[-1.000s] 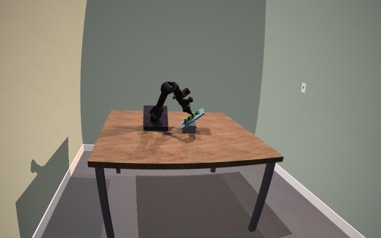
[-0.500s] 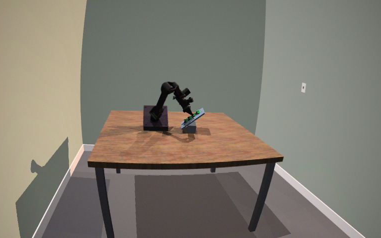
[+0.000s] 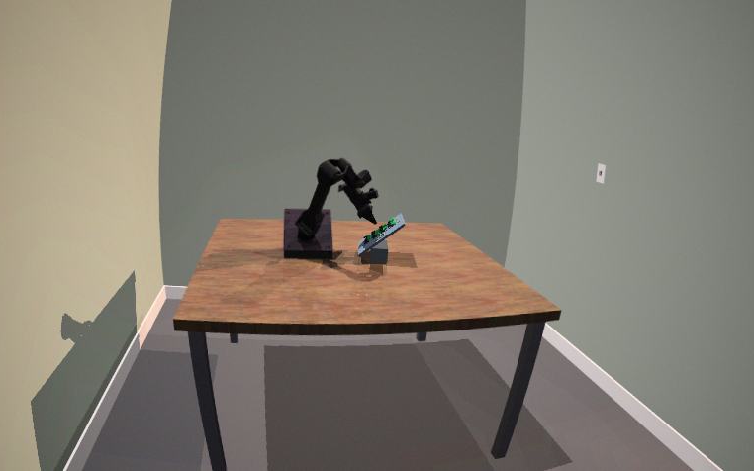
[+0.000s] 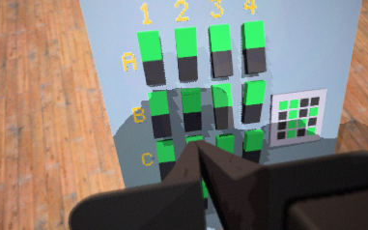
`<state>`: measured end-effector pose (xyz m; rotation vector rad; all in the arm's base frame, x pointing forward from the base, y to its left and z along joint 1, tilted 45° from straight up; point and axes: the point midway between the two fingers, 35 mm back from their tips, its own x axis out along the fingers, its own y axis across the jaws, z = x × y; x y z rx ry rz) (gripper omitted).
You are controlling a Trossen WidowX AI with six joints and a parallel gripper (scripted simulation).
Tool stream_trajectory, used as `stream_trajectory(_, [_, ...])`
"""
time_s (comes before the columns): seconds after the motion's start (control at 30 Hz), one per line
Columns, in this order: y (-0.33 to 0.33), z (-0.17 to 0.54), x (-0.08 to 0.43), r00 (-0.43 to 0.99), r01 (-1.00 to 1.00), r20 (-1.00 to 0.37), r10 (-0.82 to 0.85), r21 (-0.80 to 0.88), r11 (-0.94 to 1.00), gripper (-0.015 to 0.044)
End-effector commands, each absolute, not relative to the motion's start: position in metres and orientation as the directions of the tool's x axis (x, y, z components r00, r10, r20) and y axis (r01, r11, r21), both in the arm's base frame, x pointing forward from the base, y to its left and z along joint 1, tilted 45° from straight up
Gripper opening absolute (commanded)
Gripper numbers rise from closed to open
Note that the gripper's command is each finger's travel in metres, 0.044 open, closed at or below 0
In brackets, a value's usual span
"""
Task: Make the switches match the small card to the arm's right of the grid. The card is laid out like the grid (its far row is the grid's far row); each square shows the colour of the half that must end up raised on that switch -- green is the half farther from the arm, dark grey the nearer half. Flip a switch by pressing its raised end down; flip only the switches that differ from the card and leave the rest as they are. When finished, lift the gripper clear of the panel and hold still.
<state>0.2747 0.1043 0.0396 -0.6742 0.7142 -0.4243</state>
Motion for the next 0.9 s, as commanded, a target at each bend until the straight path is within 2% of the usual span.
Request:
stream_trajectory(0.0, [0.125, 0.061, 0.254, 0.686, 0.140, -0.456, -0.567, -0.682, 0.718, 0.0000])
stream_trajectory(0.2, [0.125, 0.060, 0.251, 0.686, 0.140, -0.456, -0.568, -0.683, 0.717, 0.0000])
stream_trajectory(0.37, [0.109, 0.039, 0.224, 0.685, 0.139, -0.456, -0.568, -0.683, 0.717, 0.0000])
stream_trajectory(0.87, [0.086, 0.020, 0.251, 0.705, 0.141, -0.439, -0.558, -0.684, 0.716, 0.0000])
